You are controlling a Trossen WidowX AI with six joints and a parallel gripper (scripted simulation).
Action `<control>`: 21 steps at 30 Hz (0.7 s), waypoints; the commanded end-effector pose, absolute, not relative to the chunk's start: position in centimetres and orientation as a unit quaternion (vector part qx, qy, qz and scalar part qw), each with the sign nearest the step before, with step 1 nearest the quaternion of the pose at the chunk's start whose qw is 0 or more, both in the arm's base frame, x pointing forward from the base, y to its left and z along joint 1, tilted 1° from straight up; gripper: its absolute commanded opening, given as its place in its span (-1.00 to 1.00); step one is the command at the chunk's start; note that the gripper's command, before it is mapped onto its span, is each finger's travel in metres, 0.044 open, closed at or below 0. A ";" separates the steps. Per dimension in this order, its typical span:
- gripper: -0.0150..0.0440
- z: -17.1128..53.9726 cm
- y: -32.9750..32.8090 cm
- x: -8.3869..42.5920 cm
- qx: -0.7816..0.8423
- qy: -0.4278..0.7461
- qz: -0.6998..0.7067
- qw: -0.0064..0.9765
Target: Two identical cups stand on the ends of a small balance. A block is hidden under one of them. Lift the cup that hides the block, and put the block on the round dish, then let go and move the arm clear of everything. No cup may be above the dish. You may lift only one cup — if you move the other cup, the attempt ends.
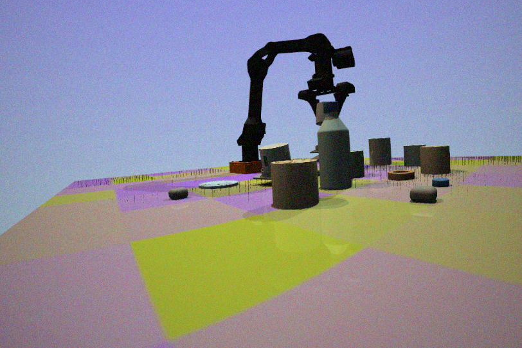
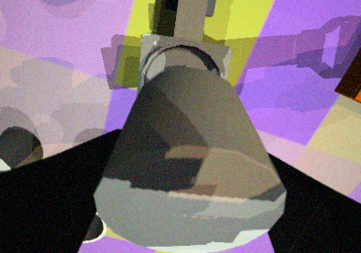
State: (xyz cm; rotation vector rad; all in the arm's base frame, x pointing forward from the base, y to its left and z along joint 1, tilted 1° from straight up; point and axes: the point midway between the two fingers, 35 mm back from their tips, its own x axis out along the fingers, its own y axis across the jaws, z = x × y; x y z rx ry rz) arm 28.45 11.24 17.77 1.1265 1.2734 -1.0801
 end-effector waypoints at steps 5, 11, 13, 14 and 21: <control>-0.49 17.7 11.3 28.5 0.473 0.534 -0.453 0.534; -0.49 17.7 11.3 28.5 0.473 0.534 -0.453 0.534; -0.49 17.7 11.3 28.5 0.473 0.534 -0.453 0.534; -0.49 17.7 11.4 28.5 0.473 0.534 -0.453 0.534; -0.49 14.1 16.3 27.4 0.476 0.534 -0.450 0.534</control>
